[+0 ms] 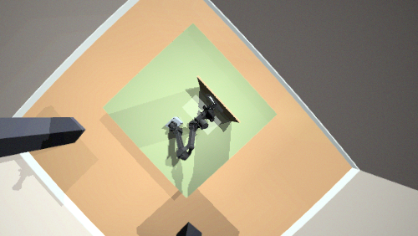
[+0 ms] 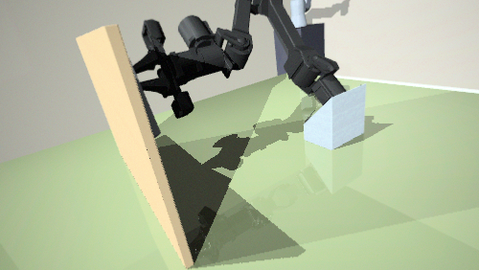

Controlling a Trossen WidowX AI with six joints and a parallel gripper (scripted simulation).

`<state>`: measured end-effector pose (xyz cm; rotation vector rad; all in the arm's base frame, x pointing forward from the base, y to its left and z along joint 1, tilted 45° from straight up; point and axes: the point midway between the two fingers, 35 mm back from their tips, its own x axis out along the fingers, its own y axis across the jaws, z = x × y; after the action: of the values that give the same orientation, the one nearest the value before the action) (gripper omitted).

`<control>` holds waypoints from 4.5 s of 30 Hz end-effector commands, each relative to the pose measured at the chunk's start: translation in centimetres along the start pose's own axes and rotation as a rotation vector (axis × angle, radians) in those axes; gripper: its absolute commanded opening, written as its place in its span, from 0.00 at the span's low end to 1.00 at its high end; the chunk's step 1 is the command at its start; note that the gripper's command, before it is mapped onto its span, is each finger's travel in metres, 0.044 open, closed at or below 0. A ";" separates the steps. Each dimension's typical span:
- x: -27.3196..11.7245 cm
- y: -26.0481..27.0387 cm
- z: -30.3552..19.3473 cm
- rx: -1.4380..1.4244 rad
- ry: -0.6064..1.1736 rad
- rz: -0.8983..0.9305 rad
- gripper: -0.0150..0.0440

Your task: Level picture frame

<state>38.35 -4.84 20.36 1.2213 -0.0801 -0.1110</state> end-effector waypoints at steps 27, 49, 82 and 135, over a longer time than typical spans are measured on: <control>0.0 0.2 -0.3 -0.004 0.005 0.010 0.25; 0.0 -0.3 -0.2 -0.004 0.005 0.010 0.25; 0.0 -0.6 -0.1 -0.100 -0.005 0.000 0.25; 0.0 -0.6 -0.3 -0.382 -0.008 0.002 0.25</control>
<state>38.40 -4.74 19.65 0.8648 -0.0625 -0.1206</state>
